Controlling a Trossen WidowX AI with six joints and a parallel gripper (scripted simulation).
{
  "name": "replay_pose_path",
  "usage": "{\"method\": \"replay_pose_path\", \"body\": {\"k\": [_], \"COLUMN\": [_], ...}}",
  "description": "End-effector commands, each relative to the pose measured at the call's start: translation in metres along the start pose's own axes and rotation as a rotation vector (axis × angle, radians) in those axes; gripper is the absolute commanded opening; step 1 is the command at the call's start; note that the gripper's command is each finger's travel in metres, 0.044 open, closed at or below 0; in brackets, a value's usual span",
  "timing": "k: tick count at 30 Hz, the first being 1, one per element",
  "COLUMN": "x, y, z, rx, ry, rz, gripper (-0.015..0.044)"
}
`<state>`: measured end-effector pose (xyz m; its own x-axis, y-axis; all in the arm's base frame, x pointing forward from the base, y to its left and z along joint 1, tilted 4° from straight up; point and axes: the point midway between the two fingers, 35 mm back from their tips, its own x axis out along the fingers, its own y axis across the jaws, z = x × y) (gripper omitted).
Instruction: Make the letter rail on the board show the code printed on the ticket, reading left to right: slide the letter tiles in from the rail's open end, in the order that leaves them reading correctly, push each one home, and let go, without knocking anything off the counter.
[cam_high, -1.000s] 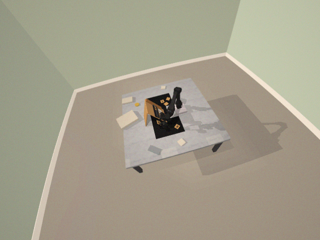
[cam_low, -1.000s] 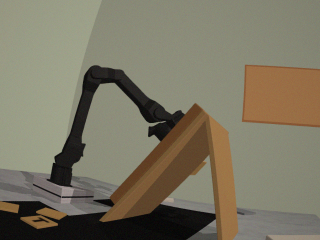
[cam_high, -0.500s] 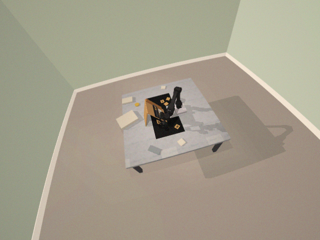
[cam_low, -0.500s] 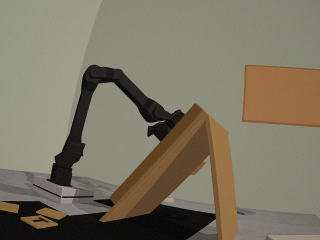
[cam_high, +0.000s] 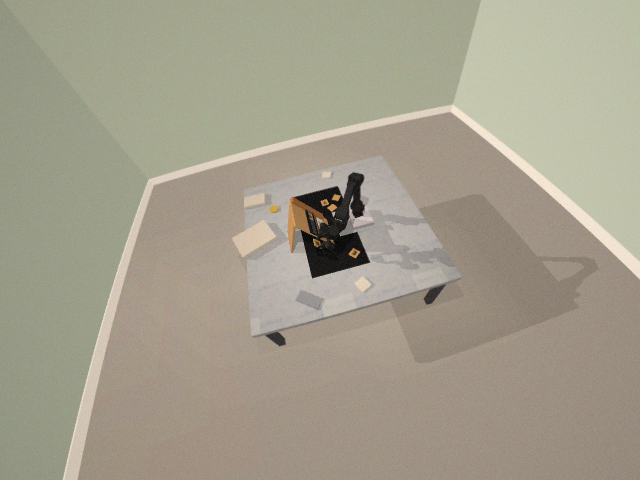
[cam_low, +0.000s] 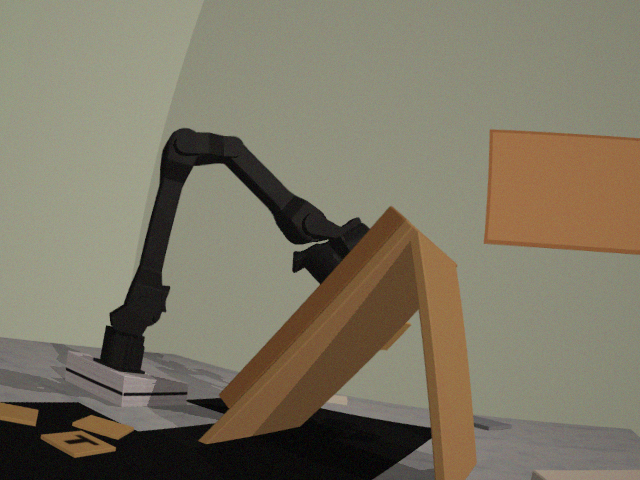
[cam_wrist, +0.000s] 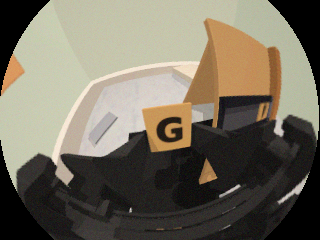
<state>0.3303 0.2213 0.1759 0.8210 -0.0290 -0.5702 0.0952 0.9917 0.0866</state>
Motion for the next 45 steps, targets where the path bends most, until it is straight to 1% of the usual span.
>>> {"method": "replay_pose_path", "body": {"k": [1, 45], "x": [-0.001, 0.0], "y": [-0.002, -0.024], "z": [0.0, -0.001], "rx": [-0.002, -0.004], "ry": [0.001, 0.001], "rz": [0.005, 0.004], "gripper": [0.0, 0.0]}}
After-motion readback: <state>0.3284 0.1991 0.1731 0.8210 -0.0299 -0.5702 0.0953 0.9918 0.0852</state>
